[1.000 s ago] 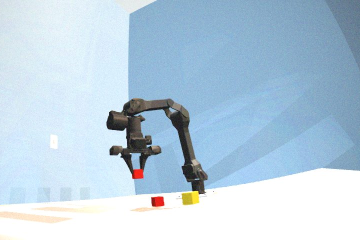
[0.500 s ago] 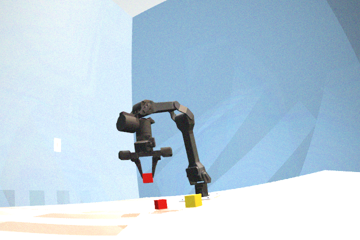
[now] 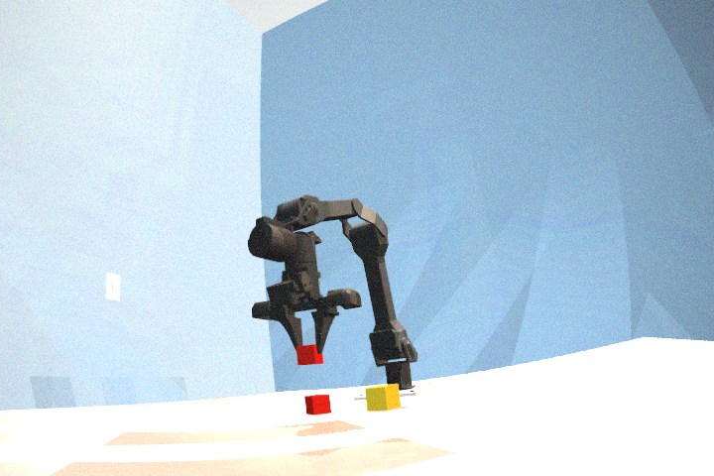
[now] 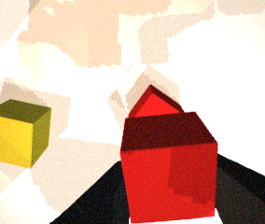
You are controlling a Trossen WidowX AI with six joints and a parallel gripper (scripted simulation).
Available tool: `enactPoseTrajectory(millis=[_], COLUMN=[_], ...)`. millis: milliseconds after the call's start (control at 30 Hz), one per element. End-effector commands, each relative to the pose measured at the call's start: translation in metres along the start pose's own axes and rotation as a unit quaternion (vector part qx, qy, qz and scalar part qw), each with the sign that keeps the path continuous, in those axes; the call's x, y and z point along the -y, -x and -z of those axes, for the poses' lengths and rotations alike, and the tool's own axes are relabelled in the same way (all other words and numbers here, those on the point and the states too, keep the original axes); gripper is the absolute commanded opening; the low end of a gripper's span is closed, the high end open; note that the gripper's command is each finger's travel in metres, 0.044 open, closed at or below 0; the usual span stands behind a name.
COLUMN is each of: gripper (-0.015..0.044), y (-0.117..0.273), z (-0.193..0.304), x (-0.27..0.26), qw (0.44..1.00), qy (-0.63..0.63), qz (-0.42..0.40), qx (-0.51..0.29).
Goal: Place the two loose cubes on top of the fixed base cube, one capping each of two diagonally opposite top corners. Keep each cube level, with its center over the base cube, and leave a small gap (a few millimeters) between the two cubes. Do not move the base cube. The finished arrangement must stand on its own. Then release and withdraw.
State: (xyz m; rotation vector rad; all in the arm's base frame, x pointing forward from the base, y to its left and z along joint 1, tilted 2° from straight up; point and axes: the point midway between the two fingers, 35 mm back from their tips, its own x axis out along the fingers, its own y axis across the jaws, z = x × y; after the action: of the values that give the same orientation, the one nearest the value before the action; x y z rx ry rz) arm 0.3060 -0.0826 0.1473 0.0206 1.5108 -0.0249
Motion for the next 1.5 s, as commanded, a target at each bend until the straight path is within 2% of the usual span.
enactPoseTrajectory(millis=[0, 567, 1167, 1467], gripper=[0.0105, 0.0105, 0.0105, 0.0105], y=[-0.003, -0.011, -0.019, -0.019], z=[-0.001, -0.002, 0.003, 0.003], x=[-0.010, -0.052, -0.095, -0.099], qw=[0.999, 0.960, 0.864, 0.854], qy=[-0.053, -0.280, -0.503, -0.520], qz=[0.002, -0.001, -0.003, -0.003], qx=[-0.001, -0.001, -0.002, -0.002])
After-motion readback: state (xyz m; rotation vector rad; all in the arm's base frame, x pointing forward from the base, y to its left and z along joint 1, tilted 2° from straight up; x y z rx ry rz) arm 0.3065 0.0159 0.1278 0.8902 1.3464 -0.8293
